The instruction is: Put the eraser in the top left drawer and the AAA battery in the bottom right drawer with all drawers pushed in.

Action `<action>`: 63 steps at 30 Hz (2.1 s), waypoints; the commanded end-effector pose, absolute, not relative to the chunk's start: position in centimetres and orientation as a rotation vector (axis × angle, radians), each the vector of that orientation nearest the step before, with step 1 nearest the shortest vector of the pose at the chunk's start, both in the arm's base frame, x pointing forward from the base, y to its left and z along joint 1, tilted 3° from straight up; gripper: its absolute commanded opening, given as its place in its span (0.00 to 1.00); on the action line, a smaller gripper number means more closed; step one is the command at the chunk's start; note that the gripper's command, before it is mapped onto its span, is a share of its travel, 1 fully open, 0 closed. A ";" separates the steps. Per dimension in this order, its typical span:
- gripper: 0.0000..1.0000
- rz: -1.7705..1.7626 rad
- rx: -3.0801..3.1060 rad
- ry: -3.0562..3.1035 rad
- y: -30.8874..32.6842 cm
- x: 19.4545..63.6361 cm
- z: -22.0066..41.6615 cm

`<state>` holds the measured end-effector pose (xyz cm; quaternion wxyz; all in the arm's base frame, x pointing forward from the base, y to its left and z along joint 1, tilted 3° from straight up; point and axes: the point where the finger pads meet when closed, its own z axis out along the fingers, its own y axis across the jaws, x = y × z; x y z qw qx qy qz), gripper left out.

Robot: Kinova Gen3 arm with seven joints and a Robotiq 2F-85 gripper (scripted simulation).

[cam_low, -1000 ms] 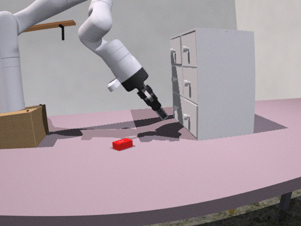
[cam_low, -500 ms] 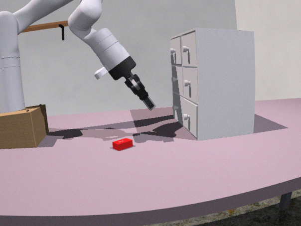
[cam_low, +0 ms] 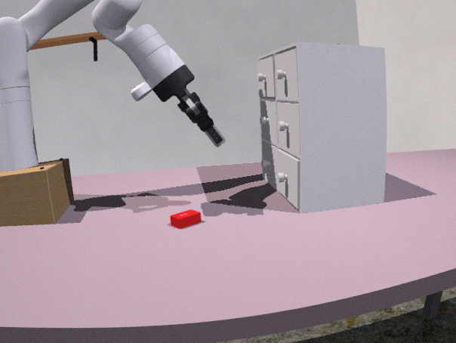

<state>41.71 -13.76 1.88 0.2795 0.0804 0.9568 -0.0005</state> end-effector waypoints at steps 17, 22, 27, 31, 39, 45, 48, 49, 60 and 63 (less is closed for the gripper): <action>0.00 0.000 0.214 2.635 -13.8 40.8 2.9; 0.00 0.017 0.223 2.676 -13.5 40.3 4.1; 0.00 0.013 0.221 2.748 -13.7 39.2 4.6; 0.00 0.029 0.228 2.788 -13.5 38.7 5.9; 0.00 0.044 0.225 2.867 -13.3 38.0 6.8; 0.00 0.050 0.231 2.945 -13.2 37.1 8.4; 0.00 0.060 0.230 2.991 -13.1 36.6 9.2; 0.00 0.060 0.230 2.991 -13.1 36.6 9.2; 0.00 0.075 0.237 3.117 -12.9 35.0 11.4; 0.00 0.077 0.239 3.140 -12.9 34.7 11.8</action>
